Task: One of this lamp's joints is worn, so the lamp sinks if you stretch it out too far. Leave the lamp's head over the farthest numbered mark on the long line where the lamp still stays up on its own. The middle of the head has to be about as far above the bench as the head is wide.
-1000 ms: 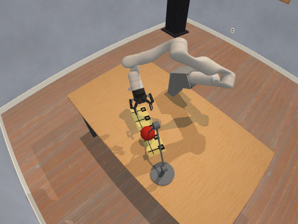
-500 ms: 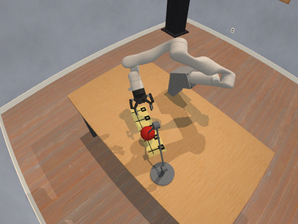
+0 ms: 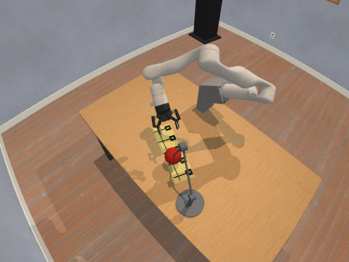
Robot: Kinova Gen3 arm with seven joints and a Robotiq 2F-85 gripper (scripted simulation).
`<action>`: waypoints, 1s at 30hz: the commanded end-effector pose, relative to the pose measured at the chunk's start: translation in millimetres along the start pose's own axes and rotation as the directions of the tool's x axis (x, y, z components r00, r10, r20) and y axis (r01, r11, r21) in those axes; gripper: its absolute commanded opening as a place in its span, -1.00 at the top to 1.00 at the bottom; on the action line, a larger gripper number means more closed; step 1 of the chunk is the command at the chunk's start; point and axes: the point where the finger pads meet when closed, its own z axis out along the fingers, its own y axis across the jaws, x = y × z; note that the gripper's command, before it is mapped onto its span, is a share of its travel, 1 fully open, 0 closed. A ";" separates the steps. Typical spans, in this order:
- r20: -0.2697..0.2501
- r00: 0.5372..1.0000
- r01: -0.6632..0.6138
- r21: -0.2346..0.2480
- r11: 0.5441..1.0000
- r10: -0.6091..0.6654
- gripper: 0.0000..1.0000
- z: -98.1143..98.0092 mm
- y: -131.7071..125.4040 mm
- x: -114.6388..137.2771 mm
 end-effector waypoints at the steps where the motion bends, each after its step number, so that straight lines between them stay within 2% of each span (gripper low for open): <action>1: 0.000 1.000 0.002 0.001 1.000 -0.002 -1.00 -0.8 -0.4 -0.9; 10: 0.000 1.000 0.002 0.001 1.000 -0.002 -1.00 -0.7 -0.4 -0.9; 25: -0.196 0.981 -0.011 0.013 1.000 0.014 -1.00 5.1 1.4 -23.6; 30: -0.192 0.981 -0.012 0.014 1.000 0.014 -1.00 12.6 1.2 -21.4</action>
